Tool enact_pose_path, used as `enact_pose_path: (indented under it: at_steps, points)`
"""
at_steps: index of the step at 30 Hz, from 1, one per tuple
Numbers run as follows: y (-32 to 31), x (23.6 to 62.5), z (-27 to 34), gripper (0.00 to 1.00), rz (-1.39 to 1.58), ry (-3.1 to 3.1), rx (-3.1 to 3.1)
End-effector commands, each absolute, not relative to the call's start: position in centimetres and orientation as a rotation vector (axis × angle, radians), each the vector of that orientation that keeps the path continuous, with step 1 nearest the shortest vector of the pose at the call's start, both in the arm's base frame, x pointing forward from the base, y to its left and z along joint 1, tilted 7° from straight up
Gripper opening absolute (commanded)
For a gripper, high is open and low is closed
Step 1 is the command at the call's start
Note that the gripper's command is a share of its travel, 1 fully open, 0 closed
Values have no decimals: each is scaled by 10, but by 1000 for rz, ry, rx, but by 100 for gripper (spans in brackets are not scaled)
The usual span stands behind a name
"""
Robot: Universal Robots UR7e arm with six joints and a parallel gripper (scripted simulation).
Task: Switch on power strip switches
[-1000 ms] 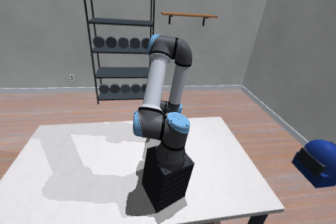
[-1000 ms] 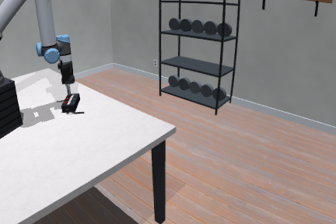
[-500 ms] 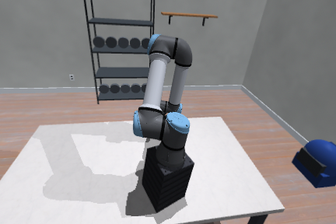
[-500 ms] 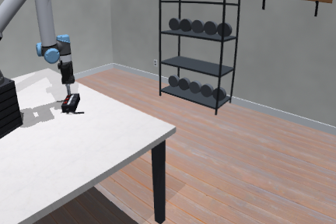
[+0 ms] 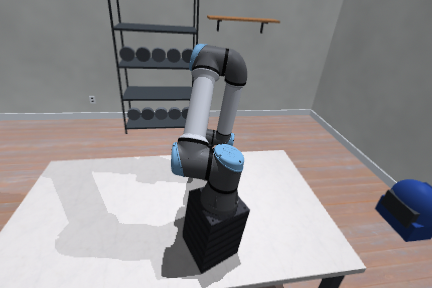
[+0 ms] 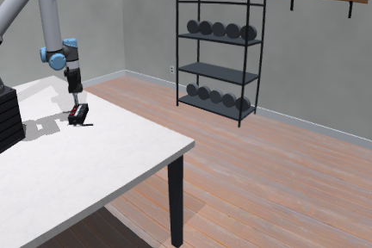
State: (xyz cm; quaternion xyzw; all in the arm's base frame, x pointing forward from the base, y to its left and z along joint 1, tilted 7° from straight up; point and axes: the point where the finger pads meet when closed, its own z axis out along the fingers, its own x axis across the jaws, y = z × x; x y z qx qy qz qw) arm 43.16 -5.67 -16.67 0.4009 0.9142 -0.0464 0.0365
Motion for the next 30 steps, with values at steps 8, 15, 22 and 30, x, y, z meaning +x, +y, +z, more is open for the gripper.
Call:
enact_pose_path:
  at_steps: [8, 15, 22, 30]
  points:
    - [-57, 432, -166, 0, -142, 2806, 1230]
    - [-57, 432, -167, 0, -142, 2806, 1230]
    - [-57, 432, -169, 0, -142, 2806, 1230]
    - [-57, 432, -172, 0, -142, 2806, 1230]
